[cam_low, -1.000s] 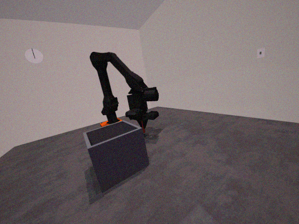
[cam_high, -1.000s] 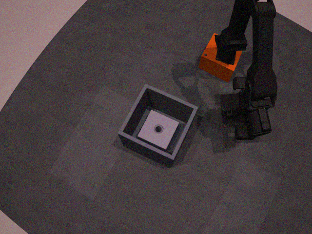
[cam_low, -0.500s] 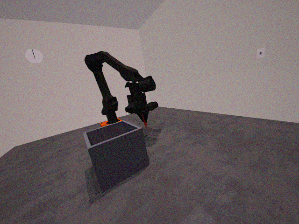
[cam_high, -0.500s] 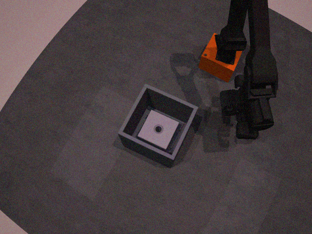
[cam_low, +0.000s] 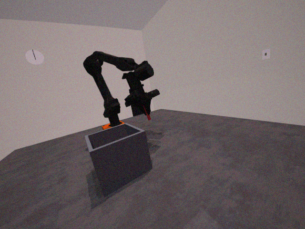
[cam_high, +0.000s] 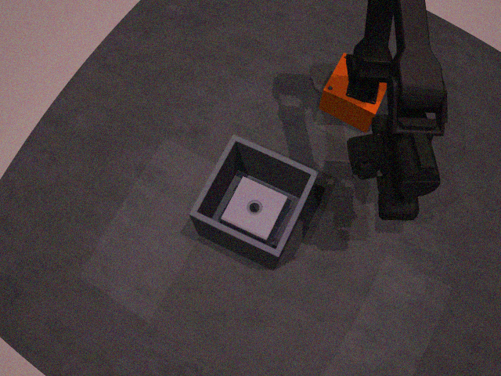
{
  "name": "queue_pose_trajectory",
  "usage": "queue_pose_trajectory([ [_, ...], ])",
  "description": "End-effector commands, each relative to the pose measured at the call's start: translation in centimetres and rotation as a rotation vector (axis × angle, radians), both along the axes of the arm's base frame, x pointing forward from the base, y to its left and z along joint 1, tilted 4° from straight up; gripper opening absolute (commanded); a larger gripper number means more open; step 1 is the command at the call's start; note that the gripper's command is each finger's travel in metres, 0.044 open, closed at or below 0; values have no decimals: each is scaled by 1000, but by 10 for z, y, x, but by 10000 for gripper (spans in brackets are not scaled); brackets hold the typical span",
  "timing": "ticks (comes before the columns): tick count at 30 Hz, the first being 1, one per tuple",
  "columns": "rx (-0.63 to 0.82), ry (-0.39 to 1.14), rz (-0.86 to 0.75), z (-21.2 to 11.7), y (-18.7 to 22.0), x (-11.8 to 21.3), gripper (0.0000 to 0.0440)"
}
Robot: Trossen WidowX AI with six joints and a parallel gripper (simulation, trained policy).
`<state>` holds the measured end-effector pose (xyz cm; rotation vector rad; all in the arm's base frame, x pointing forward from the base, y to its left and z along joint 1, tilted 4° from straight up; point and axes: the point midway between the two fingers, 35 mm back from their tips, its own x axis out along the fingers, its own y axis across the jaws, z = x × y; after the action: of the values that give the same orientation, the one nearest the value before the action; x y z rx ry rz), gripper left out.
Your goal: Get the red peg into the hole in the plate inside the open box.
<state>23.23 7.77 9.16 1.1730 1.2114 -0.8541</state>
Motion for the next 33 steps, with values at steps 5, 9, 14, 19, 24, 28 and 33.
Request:
queue_pose_trajectory([
  [5, -30, -67, 4, 37, -21, 11, 0],
  [9, -52, -82, -3, 50, -34, 15, 0],
  [14, -85, -93, -18, 61, -52, 19, 0],
  [19, -114, -92, -38, 66, -70, 21, 0],
  [24, -138, -81, -55, 68, -86, 23, 0],
  [28, -152, -71, -67, 69, -98, 24, 0],
  [33, -163, -57, -79, 69, -113, 27, 0],
])
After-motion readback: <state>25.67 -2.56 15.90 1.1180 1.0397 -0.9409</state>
